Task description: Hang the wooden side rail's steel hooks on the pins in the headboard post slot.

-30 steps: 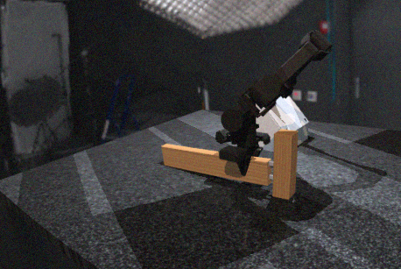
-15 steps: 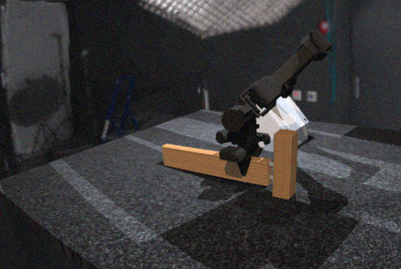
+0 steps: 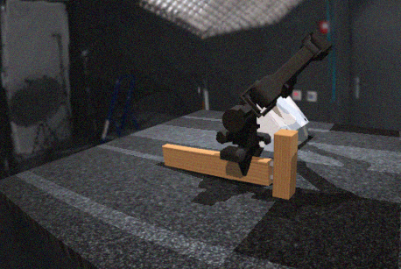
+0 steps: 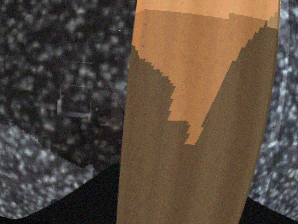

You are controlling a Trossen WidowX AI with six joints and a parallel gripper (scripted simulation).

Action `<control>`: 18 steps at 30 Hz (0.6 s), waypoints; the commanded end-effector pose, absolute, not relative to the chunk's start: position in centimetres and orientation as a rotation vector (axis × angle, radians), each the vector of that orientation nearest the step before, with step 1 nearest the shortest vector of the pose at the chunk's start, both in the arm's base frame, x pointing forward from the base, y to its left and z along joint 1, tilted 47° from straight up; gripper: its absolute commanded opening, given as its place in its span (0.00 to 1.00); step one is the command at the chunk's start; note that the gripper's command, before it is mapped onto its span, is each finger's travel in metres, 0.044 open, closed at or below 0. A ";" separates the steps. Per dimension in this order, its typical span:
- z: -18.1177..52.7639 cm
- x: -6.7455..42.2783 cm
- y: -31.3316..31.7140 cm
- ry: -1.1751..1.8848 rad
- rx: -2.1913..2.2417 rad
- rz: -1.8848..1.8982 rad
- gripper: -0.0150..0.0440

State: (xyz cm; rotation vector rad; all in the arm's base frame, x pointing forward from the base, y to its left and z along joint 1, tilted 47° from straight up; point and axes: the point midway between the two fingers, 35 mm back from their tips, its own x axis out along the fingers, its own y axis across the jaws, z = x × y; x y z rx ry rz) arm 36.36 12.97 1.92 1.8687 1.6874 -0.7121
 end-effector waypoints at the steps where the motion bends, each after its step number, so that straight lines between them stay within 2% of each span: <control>1: 2.3 36.7 12.8 1.677 1.880 -0.708 0.25; 18: 2.4 36.7 12.9 1.677 1.880 -0.708 0.25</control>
